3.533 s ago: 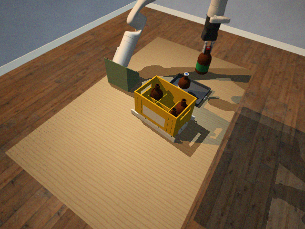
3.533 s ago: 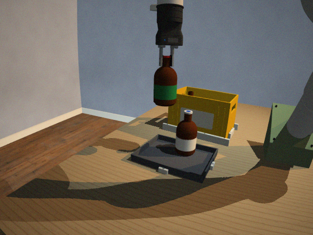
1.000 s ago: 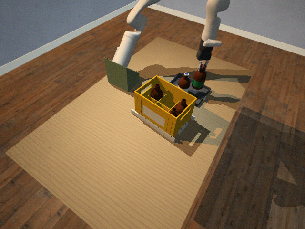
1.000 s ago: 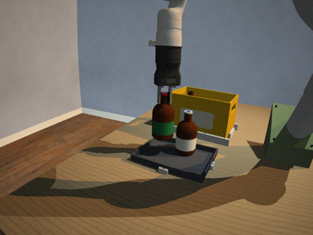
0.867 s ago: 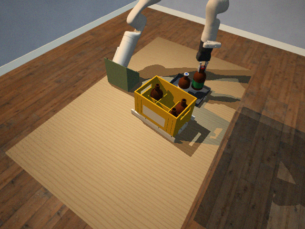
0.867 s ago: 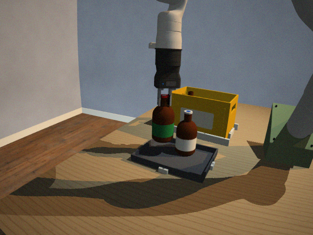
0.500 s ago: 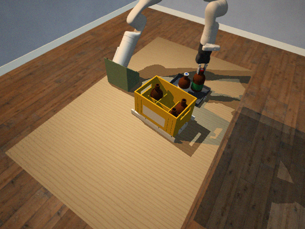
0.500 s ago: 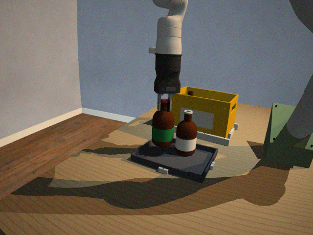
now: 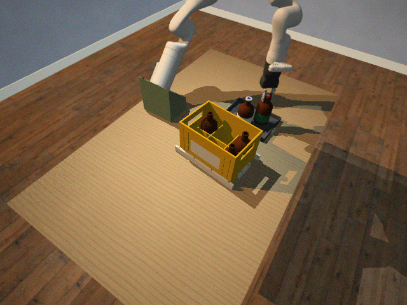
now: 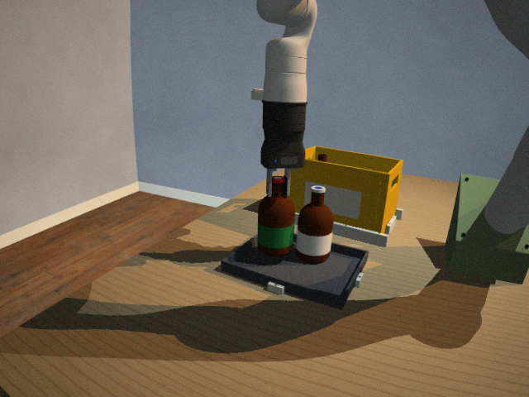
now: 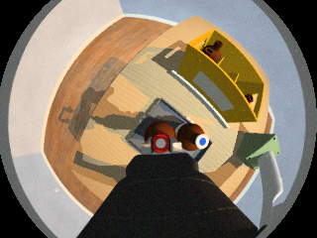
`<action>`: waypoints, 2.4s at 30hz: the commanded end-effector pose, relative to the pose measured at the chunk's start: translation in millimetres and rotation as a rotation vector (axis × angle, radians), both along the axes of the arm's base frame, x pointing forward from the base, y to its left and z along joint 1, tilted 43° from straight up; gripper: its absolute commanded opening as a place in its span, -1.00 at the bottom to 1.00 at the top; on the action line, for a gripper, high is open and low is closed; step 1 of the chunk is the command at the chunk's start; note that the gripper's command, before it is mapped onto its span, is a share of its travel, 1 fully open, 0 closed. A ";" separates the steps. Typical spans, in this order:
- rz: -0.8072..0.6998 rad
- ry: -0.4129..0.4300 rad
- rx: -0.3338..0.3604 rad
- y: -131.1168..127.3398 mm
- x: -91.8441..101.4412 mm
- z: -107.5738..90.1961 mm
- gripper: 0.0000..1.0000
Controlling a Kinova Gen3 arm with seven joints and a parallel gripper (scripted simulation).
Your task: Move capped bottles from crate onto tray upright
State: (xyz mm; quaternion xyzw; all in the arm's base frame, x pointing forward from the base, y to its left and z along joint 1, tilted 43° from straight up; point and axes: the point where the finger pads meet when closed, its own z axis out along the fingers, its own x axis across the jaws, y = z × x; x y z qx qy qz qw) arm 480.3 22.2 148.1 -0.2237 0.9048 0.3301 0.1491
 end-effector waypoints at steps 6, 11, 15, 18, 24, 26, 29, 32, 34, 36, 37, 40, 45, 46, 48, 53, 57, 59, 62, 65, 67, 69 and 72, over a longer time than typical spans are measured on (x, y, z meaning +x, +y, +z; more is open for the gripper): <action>-0.001 -0.001 0.000 0.4 1.2 -1.6 -1.00; 0.000 0.001 0.000 1.7 1.5 -3.1 -1.00; 0.000 0.001 0.001 2.2 1.6 -3.7 -1.00; 0.000 0.000 0.000 2.5 1.9 -4.1 -1.00; 0.000 0.001 0.000 4.1 2.2 -5.9 -1.00; 0.000 0.001 0.000 4.6 2.2 -6.5 -1.00; 0.000 0.001 0.001 5.4 2.4 -7.3 -1.00; 0.000 0.001 0.001 5.7 2.4 -7.6 -1.00; 0.000 0.000 0.000 5.7 2.7 -7.8 -1.00; 0.000 0.000 0.000 6.3 2.7 -8.4 -1.00; 0.000 0.000 0.000 6.5 2.8 -8.7 -1.00; 0.000 0.001 0.000 7.4 2.9 -9.6 -1.00; 0.000 0.001 0.001 8.7 3.0 -11.0 -1.00; 0.000 0.001 0.001 9.0 3.0 -11.3 -1.00; 0.000 0.001 0.001 9.3 3.1 -11.6 -1.00; 0.000 0.000 0.000 9.5 3.4 -12.0 -1.00; 0.000 0.001 0.000 10.3 3.4 -12.8 -1.00; 0.000 0.001 0.000 10.7 3.4 -13.2 -1.00; 0.000 0.001 0.001 11.2 3.5 -13.8 -1.00; 0.000 0.001 0.001 11.6 3.5 -14.2 -1.00; 0.000 0.000 0.000 11.3 3.7 -13.9 1.00; 0.000 0.000 0.000 11.3 3.7 -13.9 1.00; 0.000 0.000 0.000 11.3 3.7 -13.9 1.00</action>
